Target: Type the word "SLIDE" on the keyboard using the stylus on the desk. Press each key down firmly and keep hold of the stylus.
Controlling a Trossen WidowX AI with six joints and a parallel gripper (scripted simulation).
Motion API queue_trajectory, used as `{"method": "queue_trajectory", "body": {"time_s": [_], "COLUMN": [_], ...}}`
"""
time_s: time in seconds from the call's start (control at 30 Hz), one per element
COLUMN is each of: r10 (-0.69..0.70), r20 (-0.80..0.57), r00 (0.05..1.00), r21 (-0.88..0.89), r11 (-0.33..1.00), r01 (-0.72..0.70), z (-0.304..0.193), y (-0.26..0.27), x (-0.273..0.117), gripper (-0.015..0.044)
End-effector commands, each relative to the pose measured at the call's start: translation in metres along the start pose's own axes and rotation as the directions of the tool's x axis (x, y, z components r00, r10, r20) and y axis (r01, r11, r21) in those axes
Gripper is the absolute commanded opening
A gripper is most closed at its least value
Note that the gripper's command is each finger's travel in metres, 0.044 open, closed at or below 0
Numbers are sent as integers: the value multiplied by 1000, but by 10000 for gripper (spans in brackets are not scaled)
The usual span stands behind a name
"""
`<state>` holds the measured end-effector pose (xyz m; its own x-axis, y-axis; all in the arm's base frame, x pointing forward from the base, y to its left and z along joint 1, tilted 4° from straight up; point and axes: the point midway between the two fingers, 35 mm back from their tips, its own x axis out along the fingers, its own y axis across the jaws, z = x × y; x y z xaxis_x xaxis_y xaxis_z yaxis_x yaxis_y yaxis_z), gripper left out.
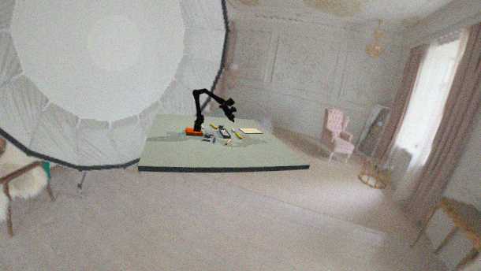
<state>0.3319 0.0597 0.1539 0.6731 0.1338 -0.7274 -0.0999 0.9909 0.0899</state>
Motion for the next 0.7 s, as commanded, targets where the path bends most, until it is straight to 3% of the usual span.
{"method": "queue_trajectory", "body": {"time_s": [0.0, 0.13, 0.57, 0.67], "r10": [12, -22, -24, -27], "r20": [-374, -620, -630, -630], "r00": [927, 785, 776, 776], "r21": [-4, -27, -29, -31], "r11": [1000, 1000, 1000, 999], "r01": [-14, 7, 8, 10], "z": [-57, -98, -100, -98], "y": [24, 37, 37, 17], "x": [21, 22, 22, 23], "gripper": [20, 0, 0, 0]}}
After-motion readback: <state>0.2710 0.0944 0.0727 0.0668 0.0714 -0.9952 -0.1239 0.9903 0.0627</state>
